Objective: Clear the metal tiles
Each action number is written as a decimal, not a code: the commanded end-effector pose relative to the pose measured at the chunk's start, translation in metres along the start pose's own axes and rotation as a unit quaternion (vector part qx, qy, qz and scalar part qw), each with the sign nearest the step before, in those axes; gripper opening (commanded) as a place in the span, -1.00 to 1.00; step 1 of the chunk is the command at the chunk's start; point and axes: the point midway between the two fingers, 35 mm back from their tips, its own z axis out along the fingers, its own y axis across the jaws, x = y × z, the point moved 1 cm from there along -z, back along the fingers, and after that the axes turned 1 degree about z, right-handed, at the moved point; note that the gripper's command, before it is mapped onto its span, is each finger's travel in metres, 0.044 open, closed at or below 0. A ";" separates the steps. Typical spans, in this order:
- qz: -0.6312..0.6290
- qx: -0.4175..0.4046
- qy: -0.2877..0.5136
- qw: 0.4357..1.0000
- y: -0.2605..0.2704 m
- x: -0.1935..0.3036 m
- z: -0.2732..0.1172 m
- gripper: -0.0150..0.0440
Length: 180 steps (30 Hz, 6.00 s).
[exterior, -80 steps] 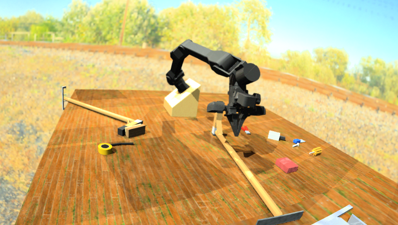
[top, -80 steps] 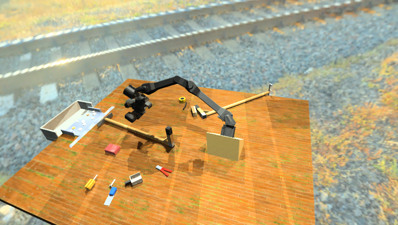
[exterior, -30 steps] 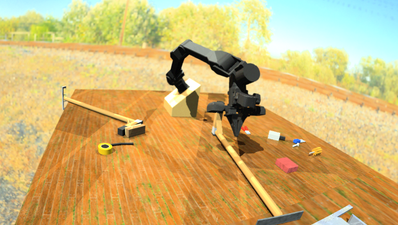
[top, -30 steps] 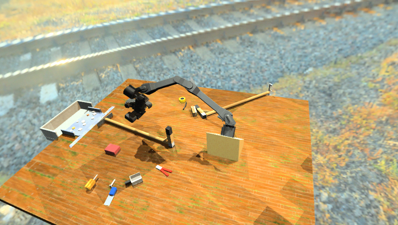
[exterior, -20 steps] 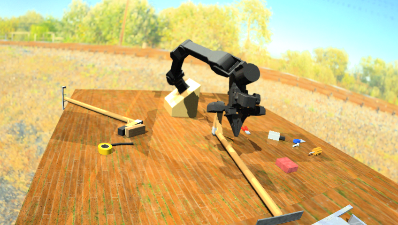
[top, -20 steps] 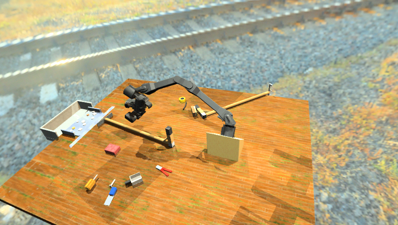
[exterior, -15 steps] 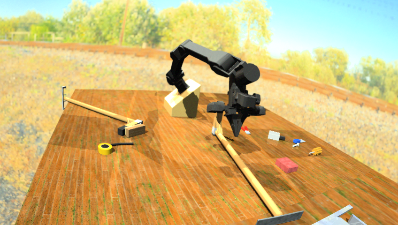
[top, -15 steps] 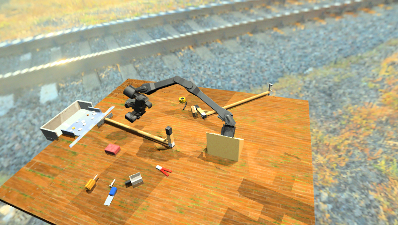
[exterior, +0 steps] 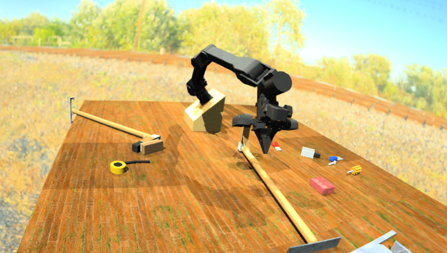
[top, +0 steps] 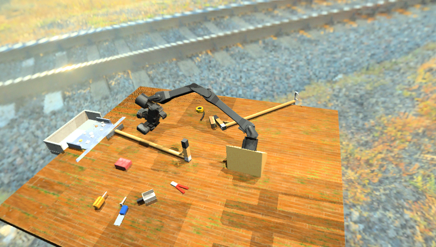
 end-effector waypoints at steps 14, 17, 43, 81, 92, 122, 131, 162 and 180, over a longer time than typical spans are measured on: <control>0.000 0.000 0.000 1.000 0.000 0.000 0.000 -0.49; 0.000 0.000 0.000 1.000 0.000 0.000 0.000 -0.49; 0.000 0.000 0.000 1.000 0.000 0.000 0.000 -0.49; 0.001 0.000 0.001 1.000 -0.001 0.000 0.001 -0.49; -0.006 -0.003 -0.031 0.999 0.011 -0.004 -0.033 0.40; -0.032 -0.017 -0.162 0.986 0.046 0.008 -0.169 1.00; -0.041 -0.018 -0.202 0.978 0.050 0.020 -0.208 1.00; -0.054 -0.027 -0.327 0.943 0.045 0.084 -0.319 1.00; -0.052 -0.039 -0.389 0.919 0.030 0.132 -0.363 1.00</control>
